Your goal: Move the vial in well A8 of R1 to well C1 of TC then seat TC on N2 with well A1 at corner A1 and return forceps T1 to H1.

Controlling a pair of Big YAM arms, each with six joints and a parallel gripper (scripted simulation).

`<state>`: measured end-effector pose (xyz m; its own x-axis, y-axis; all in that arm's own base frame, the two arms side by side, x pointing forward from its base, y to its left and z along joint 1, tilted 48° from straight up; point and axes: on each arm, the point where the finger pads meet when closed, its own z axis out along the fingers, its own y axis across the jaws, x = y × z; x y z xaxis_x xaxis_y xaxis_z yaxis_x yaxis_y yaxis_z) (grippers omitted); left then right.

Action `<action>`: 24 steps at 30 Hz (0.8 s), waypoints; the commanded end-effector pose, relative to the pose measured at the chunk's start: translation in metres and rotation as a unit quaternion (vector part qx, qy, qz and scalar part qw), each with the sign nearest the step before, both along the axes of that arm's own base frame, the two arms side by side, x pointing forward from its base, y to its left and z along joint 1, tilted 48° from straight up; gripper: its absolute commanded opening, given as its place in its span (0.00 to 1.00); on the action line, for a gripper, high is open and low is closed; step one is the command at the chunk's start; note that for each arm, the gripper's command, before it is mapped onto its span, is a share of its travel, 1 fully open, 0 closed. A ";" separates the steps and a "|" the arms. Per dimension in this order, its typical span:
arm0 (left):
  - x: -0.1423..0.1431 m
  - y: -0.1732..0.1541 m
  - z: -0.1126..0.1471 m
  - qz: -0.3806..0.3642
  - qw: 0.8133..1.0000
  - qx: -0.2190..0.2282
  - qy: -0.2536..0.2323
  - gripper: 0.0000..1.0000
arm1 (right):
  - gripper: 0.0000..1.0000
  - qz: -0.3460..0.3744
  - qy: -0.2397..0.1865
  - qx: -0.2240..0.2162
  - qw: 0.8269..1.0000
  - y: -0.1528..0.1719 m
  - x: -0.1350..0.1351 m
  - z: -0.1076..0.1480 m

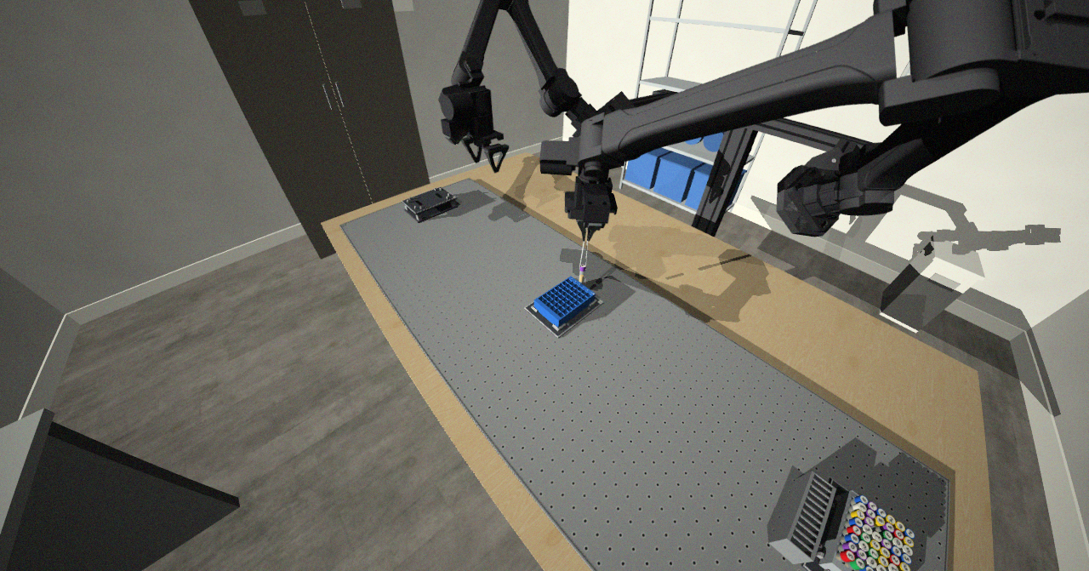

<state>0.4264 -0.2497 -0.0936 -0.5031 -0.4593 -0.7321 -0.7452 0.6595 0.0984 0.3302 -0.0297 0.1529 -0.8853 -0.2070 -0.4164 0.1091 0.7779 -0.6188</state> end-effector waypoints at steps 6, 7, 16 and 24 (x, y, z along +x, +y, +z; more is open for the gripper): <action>0.000 0.000 -0.005 -0.003 1.000 0.000 0.005 0.09 | 1.00 -0.002 -0.010 0.004 1.000 0.002 0.005 0.008; 0.001 0.000 -0.006 -0.002 1.000 0.000 0.004 0.09 | 1.00 -0.002 -0.010 0.004 1.000 0.002 0.005 0.008; 0.006 0.007 -0.007 0.003 1.000 0.001 0.003 0.09 | 1.00 -0.002 -0.010 0.004 1.000 0.002 0.005 0.008; 0.008 0.008 -0.006 0.004 1.000 -0.001 0.001 0.09 | 1.00 -0.002 -0.010 0.004 1.000 0.002 0.005 0.008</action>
<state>0.4291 -0.2469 -0.0965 -0.5049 -0.4599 -0.7305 -0.7455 0.6589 0.1005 0.3302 -0.0297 0.1529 -0.8853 -0.2070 -0.4164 0.1091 0.7779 -0.6188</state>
